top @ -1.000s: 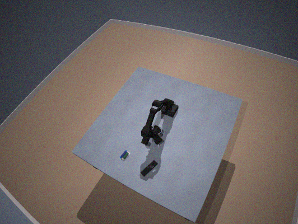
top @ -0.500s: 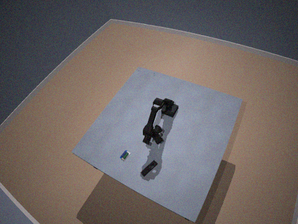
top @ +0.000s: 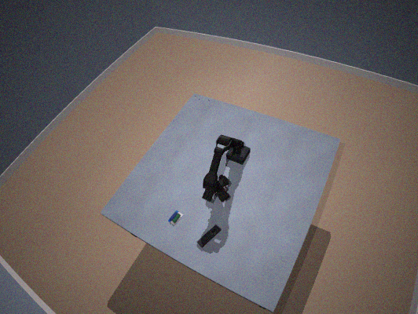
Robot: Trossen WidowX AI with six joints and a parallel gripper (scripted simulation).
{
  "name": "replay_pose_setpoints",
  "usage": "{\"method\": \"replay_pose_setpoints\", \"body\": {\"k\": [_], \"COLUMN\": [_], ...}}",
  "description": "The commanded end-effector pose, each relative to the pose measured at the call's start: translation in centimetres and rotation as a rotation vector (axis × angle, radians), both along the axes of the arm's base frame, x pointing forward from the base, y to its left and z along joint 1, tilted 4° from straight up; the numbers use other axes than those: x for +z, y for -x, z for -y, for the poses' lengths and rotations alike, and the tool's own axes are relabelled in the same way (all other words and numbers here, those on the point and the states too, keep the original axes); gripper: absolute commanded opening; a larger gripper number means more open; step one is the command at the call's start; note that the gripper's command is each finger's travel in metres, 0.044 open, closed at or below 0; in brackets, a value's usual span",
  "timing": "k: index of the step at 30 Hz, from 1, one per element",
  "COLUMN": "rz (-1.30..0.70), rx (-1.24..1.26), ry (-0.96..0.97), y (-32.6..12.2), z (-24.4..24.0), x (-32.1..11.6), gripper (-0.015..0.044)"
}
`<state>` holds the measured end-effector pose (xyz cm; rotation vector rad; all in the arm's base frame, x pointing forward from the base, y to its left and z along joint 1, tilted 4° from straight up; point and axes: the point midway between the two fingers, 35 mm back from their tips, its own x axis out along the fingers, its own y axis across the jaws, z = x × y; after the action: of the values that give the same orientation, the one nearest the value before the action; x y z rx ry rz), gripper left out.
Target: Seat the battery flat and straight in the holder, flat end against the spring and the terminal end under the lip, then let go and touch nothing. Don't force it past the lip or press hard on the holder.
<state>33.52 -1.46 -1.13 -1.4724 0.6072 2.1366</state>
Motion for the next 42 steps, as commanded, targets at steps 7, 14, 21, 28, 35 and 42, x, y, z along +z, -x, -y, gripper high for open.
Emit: {"method": "replay_pose_setpoints", "body": {"k": [7,14,21,28,35,42], "rz": [0.055,0.084,0.113,0.143,0.174,0.183], "rx": [-0.003,-0.004,-0.006,-0.01,-0.015,-0.017], "ry": [0.051,0.077,0.103,0.13,0.156,0.164], "y": [-0.22,-0.1,0.03,0.14,0.23,0.26], "z": [0.13,0.02,-0.08,-0.16,-0.21,-0.23], "x": [-0.37,-0.43,-0.48,-0.52,-0.55,-0.57], "gripper": [0.0067,0.0067,0.0067,0.0067,0.0067,0.0067]}}
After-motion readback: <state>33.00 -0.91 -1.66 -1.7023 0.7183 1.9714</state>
